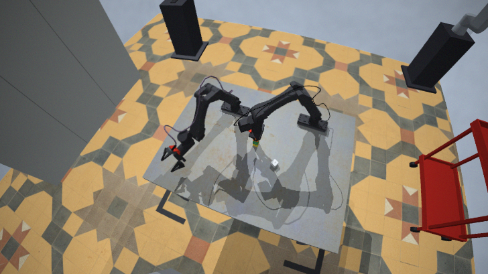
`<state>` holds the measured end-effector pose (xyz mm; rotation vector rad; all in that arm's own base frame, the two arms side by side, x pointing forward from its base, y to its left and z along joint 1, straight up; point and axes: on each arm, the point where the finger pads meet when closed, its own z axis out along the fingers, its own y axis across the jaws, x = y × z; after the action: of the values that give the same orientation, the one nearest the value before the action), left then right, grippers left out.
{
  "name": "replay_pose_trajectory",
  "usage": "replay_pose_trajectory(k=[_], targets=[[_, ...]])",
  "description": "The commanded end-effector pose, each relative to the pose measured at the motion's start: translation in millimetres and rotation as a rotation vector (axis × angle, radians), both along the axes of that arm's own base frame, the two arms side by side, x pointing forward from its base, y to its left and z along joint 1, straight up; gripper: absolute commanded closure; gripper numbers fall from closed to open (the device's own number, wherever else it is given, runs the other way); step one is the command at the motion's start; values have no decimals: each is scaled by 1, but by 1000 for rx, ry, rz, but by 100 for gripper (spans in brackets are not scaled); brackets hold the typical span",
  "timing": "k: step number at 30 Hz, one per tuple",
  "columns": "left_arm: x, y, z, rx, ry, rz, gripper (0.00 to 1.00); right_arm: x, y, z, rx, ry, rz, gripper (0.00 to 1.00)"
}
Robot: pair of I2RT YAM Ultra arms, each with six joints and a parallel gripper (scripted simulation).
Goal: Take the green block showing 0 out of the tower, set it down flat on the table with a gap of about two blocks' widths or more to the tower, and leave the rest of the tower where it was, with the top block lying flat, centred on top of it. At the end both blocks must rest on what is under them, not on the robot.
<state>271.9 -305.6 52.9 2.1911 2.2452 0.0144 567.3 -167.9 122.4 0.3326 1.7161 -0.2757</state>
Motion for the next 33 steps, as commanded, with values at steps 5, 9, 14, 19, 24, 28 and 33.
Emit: replay_pose_trajectory(k=[5,9,14,19,24,28,33], targets=[[1,-1,14,-16,-1,3,73,1,0,8,-5,-18,0,0],[1,-1,32,-20,-5,3,73,1,0,8,-5,-18,0,0],[4,-3,44,-31,-15,3,73,1,1,3,-9,7,9,11],[-3,6,40,-25,-10,2,73,-3,37,-21,-47,165,115,45],[-11,16,42,-31,-15,1,73,-4,83,-26,-94,267,237,45],[-25,32,44,-29,-13,-1,73,-19,148,-35,-161,402,417,45],[-38,46,46,-25,-10,0,73,-46,209,-40,-233,517,600,45]])
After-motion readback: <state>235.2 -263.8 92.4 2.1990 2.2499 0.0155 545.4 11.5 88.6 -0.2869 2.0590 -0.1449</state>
